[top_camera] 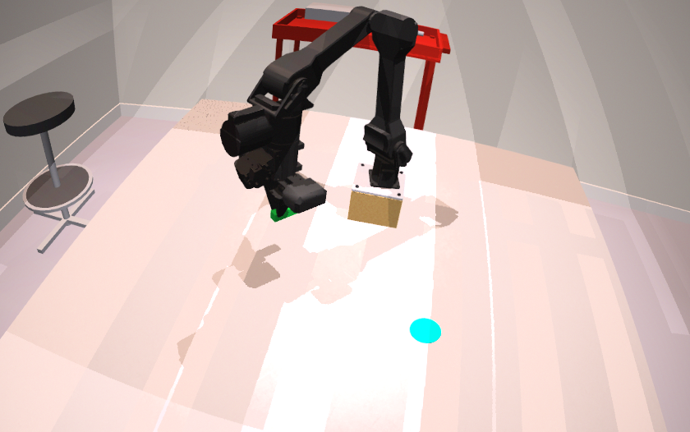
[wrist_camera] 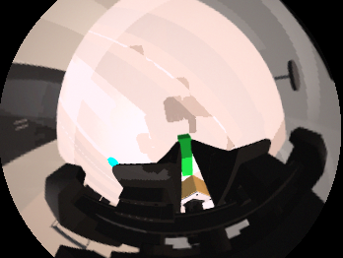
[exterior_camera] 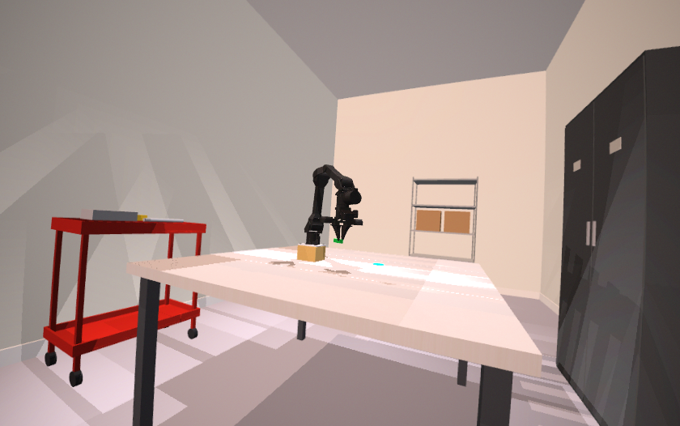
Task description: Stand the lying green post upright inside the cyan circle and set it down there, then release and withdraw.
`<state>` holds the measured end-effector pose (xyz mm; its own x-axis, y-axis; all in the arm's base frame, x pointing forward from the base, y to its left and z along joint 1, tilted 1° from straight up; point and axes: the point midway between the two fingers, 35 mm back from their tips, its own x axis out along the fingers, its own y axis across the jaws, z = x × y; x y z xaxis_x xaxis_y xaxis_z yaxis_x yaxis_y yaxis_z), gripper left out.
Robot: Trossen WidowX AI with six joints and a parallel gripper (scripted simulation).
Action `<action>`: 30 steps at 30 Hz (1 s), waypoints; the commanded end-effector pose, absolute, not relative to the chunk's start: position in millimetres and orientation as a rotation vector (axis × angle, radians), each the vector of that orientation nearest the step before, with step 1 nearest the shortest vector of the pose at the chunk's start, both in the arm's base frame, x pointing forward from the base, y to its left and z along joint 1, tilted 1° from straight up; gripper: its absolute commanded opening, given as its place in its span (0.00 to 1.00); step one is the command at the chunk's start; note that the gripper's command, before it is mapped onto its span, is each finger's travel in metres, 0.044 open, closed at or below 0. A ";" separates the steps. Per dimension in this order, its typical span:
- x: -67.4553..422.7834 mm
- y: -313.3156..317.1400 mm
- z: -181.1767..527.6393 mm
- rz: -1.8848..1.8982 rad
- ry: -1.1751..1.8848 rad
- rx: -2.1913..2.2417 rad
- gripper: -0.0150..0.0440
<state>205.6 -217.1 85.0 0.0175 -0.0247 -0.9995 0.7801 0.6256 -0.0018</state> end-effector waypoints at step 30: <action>267.5 -167.2 93.7 -0.355 1.508 0.312 0.29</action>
<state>261.4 -172.2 93.1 0.0305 -0.0366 -0.9989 0.4602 0.8876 -0.0185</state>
